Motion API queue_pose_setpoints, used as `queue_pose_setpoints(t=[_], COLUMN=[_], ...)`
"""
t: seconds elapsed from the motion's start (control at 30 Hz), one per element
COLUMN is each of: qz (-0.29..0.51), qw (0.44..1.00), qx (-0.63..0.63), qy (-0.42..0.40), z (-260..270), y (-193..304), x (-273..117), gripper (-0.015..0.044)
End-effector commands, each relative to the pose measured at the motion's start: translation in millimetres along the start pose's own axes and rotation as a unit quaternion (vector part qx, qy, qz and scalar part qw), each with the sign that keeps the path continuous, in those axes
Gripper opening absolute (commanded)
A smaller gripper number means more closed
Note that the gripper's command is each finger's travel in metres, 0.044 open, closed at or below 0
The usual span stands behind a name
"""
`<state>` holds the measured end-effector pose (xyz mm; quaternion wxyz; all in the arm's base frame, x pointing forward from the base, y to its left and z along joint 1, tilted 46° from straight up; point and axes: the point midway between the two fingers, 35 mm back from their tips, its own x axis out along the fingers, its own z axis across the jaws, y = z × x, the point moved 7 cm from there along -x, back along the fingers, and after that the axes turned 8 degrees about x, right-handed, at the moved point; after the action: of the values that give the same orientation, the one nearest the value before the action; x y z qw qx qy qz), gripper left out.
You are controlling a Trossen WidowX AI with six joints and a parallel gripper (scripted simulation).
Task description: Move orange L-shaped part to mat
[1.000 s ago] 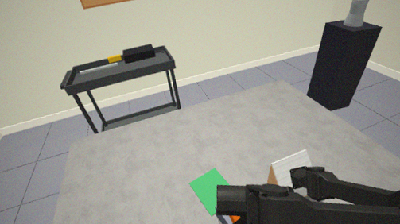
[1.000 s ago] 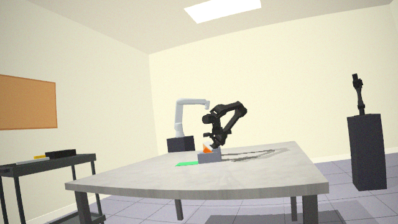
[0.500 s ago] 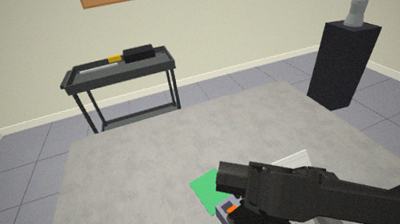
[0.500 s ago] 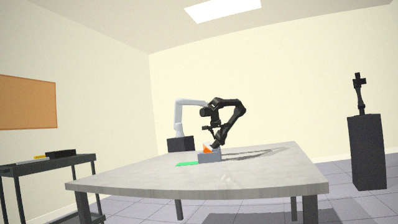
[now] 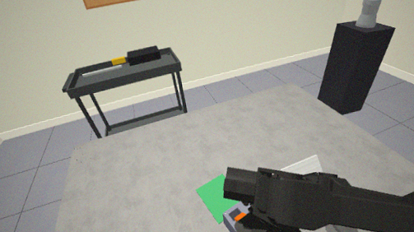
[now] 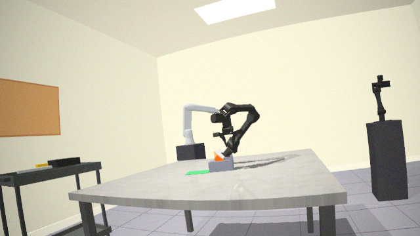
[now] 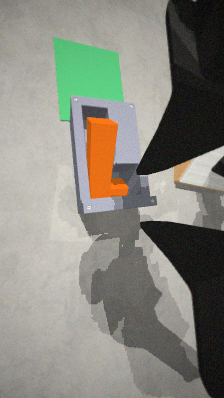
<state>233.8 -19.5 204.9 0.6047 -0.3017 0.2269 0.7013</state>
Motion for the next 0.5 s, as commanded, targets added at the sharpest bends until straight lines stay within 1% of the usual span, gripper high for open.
queue_pose_setpoints(t=[0.0, 0.17, 0.23, 0.3, 0.37, 0.47], qz=[0.000, 0.000, 0.000, 0.001, 0.001, 0.002], qw=[1.000, 1.000, 1.000, 0.996, 0.985, 0.948], qx=[0.001, 0.001, 0.027, 0.086, 0.171, 0.319], qy=[0.000, 0.000, 0.000, 0.001, 0.002, 0.004], z=[-0.1, -0.1, -2.3, -7.4, -14.9, -28.7], y=[0.0, 0.0, -1.2, -3.8, -7.4, -13.4], x=[0.2, 0.2, 0.0, -0.6, -1.3, -2.4], gripper=[0.0180, 0.0180, 0.0233, 0.0280, 0.0280, 0.0280])
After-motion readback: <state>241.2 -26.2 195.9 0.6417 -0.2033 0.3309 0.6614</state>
